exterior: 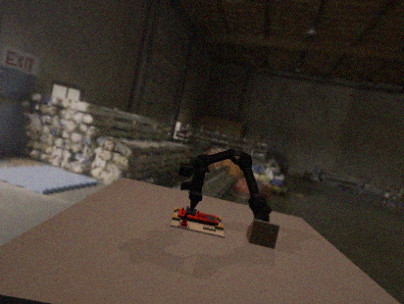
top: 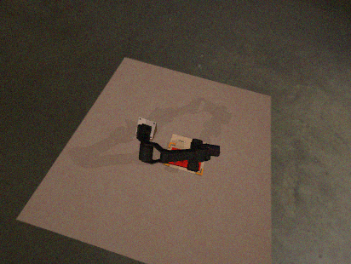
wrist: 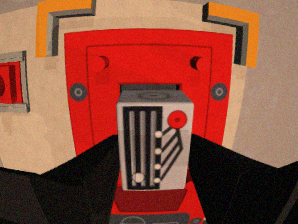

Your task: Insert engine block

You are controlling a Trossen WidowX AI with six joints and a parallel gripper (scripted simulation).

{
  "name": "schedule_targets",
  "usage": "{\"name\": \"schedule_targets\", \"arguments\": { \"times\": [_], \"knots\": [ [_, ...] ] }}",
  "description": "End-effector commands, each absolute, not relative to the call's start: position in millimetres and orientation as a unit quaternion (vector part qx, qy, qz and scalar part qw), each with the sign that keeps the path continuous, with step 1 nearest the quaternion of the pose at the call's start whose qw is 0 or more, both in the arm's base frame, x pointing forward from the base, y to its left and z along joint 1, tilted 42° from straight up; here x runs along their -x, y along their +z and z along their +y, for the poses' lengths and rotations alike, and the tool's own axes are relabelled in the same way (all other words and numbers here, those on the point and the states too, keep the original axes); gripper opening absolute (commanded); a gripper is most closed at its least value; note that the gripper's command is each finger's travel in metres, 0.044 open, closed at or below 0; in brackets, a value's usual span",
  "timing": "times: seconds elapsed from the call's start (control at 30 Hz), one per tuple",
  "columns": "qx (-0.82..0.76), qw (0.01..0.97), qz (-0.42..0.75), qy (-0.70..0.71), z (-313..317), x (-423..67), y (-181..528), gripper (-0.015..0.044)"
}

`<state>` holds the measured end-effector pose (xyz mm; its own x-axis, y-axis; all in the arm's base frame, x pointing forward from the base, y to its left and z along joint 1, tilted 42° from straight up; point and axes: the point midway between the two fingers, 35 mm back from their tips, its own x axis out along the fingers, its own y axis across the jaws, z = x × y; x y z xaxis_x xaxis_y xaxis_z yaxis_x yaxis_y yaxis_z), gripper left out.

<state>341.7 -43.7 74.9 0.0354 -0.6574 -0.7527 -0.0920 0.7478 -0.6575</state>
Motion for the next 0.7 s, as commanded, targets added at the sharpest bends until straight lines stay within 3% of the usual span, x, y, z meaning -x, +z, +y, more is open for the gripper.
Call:
{"name": "schedule_targets", "arguments": {
  "times": [0.0, 0.67],
  "knots": [
    [0.286, 0.660, 0.661, -0.213, -44.4, -341.9, 73.9, 0.0158],
    [0.286, 0.660, 0.661, -0.213, -47.1, -342.1, 70.9, 0.0158]
  ]
}}
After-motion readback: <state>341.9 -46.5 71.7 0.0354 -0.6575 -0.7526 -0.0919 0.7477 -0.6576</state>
